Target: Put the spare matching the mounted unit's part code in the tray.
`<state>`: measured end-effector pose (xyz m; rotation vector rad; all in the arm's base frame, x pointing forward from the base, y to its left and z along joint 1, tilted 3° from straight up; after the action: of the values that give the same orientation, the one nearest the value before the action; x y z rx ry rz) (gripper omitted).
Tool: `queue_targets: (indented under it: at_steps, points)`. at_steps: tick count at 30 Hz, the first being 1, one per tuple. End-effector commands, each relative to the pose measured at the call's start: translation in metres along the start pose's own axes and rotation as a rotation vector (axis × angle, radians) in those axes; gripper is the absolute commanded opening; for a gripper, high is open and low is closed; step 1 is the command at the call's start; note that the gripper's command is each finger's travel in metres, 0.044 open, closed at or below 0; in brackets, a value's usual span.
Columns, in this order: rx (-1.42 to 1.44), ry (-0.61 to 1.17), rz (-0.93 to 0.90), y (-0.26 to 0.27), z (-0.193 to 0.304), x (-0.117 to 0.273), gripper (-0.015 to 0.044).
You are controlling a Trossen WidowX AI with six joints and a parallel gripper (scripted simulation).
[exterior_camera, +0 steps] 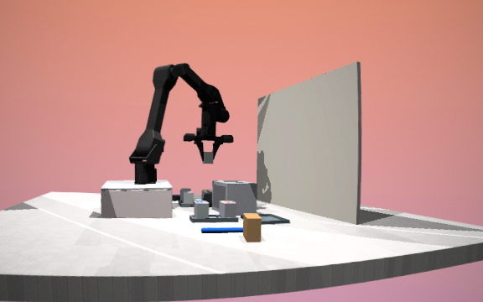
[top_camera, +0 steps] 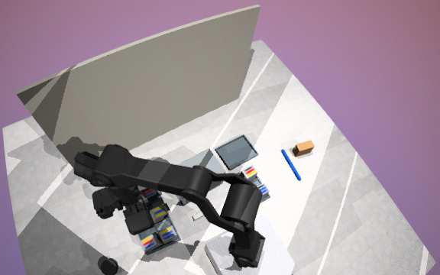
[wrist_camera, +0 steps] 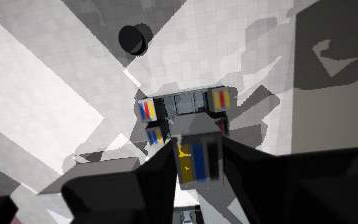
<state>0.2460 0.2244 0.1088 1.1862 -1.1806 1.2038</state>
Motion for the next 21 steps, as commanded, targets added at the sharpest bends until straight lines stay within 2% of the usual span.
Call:
queue_targets:
  at_steps: [1,21]
  points:
    - [-0.007,-0.005,-0.001,-0.013,0.013,0.003,0.0]
    - [-0.043,-0.007,0.012,-0.084,0.111,0.007,0.0]
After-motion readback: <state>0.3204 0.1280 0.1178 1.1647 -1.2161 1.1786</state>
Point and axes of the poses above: the point midway between the two fingers, 35 mm back from their tips, its own x axis back along the fingers, its own y axis across the jaws, z = x × y, the point moved 1 cm from there along x, back along the fingers
